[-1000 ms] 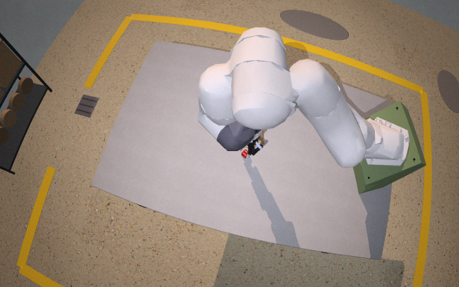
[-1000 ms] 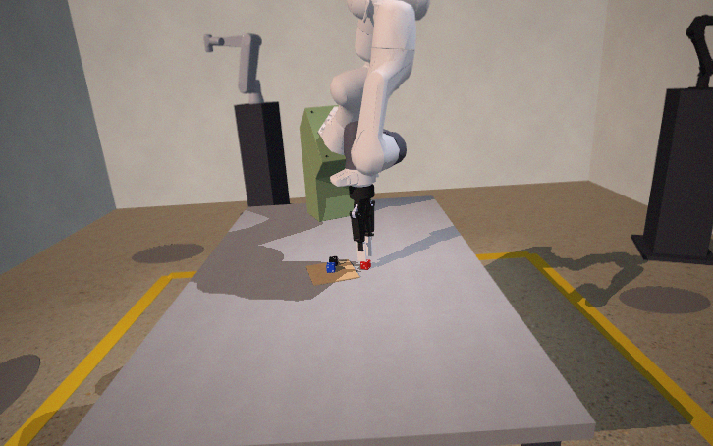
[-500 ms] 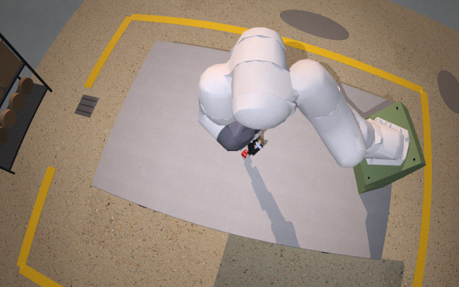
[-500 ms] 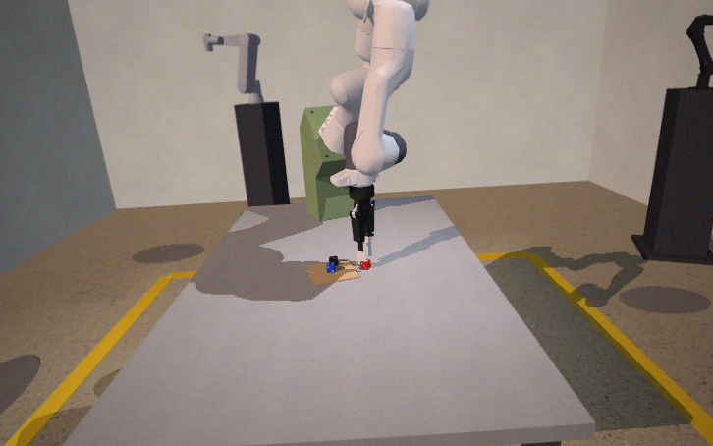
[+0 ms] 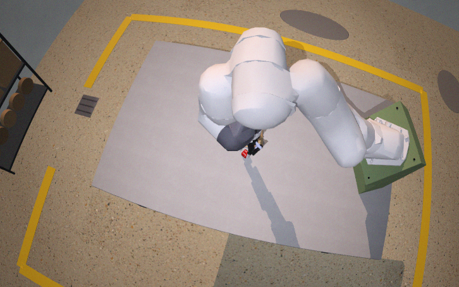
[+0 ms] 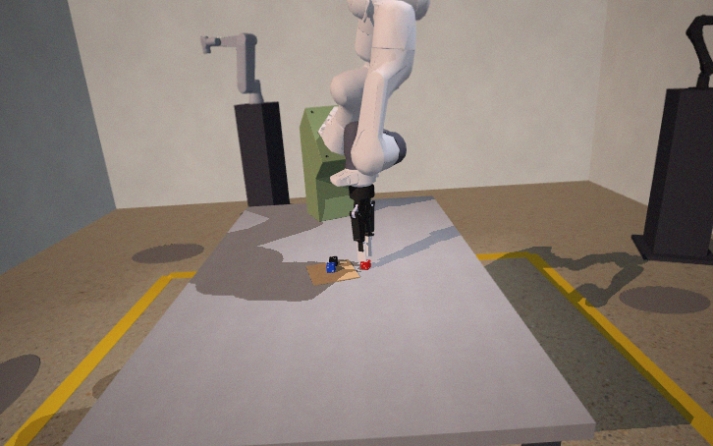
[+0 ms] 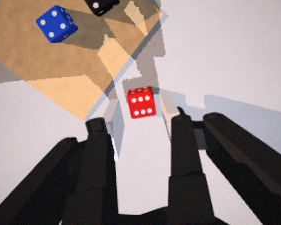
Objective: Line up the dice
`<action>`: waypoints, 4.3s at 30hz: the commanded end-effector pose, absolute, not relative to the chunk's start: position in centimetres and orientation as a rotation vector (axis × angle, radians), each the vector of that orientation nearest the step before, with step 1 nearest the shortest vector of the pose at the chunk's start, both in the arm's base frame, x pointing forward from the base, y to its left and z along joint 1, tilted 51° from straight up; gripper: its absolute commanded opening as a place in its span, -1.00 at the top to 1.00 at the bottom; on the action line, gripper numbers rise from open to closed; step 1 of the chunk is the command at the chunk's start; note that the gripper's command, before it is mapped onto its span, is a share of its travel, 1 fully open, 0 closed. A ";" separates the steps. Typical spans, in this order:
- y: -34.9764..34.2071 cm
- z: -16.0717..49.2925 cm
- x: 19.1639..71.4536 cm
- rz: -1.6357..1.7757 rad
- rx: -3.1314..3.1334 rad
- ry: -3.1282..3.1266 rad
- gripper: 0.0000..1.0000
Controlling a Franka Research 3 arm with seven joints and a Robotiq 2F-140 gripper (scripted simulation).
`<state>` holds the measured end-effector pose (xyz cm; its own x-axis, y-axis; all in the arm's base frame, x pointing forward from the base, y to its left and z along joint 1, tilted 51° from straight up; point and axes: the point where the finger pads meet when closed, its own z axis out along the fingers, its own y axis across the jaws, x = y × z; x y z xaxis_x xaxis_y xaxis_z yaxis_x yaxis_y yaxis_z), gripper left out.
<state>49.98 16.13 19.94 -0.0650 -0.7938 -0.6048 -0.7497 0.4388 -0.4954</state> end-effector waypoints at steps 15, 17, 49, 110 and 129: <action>16.7 19.3 50.8 -0.066 -1.322 1.814 0.51; 16.8 19.1 51.1 -0.066 -1.323 1.814 0.51; 17.5 18.1 52.1 -0.066 -1.323 1.814 0.51; 17.1 18.7 51.5 -0.066 -1.323 1.814 0.75; 13.9 23.4 46.5 -0.066 -1.323 1.814 0.75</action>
